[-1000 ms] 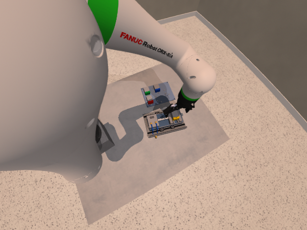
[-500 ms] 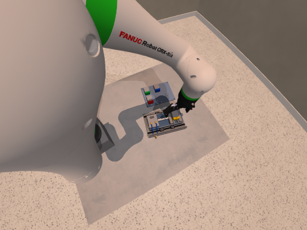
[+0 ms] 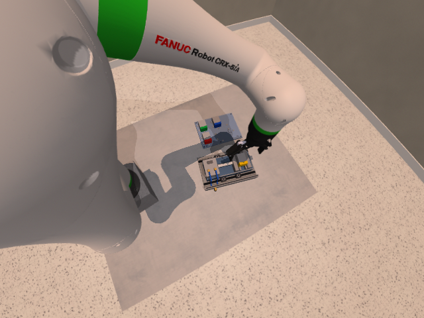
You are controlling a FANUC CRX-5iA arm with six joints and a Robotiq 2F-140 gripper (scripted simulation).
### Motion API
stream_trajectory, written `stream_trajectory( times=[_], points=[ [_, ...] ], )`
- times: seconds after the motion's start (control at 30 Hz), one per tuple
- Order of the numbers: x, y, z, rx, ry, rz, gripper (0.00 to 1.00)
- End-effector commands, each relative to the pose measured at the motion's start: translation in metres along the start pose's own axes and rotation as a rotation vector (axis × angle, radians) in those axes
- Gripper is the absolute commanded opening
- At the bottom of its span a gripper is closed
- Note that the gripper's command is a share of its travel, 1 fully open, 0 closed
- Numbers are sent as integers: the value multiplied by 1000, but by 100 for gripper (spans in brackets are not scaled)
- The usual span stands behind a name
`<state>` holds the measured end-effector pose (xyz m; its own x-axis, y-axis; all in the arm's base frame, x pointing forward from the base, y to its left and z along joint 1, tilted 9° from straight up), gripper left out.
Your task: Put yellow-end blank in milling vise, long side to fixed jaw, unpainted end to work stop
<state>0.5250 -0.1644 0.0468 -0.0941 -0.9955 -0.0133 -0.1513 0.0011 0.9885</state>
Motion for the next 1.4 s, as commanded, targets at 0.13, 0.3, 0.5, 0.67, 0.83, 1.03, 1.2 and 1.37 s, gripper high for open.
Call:
stream_trajectory(
  times=[0.13, 0.3, 0.5, 0.67, 0.83, 1.03, 1.2, 1.37],
  points=[
    [0, 33, -1, 1, 0, 0, 100],
    [0, 38, -1, 2, 0, 1, 100],
    [0, 55, -1, 2, 0, 0, 100],
    [0, 70, 0, 1, 0, 0, 100],
    [0, 72, 0, 2, 0, 1, 100],
    [0, 70, 0, 1, 0, 0, 100],
    [0, 69, 0, 1, 0, 0, 100],
    [0, 68, 0, 1, 0, 0, 100]
  ],
)
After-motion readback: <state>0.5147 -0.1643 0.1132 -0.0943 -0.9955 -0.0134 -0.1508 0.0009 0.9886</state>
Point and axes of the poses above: the point where the finger pads meet when closed, its own y axis back along the fingers, its own z axis across the jaws, x = y × z, the point moved 1 cm from there along y, back along the fingers, and after that the axes turned 15 degrees about y, right-handed, at the moved point
